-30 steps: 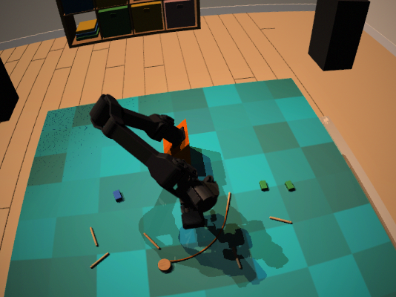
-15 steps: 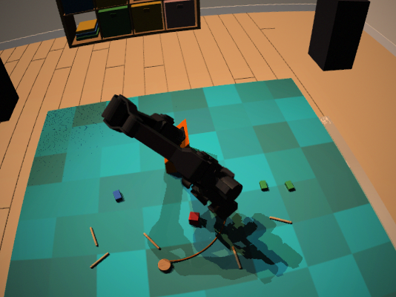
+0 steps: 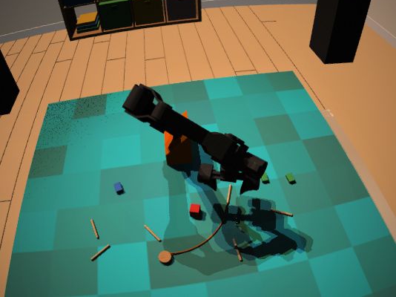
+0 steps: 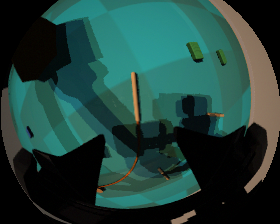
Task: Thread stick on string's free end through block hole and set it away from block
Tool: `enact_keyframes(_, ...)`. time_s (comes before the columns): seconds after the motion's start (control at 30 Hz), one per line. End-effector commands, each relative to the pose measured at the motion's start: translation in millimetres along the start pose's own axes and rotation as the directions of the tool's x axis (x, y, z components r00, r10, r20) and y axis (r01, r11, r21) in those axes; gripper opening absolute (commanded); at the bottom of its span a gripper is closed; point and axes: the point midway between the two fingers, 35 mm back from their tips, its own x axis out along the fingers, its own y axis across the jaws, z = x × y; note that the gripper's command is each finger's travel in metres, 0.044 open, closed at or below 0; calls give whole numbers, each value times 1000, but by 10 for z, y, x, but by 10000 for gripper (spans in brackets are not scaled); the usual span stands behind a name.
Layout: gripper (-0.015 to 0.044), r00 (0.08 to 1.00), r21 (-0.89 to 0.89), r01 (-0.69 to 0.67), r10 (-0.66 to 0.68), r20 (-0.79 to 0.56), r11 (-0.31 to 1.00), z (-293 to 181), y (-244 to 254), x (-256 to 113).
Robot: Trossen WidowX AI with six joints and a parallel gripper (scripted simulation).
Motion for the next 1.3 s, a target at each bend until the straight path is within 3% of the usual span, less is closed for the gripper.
enact_keyframes(0.0,309,1000,-12,2,-1,3,1000,10,-17,3)
enact_keyframes(0.23,125,1000,-12,2,-1,3,1000,10,-17,3)
enact_keyframes(1.27,121,1000,-12,1,-1,2,1000,-1,-25,344)
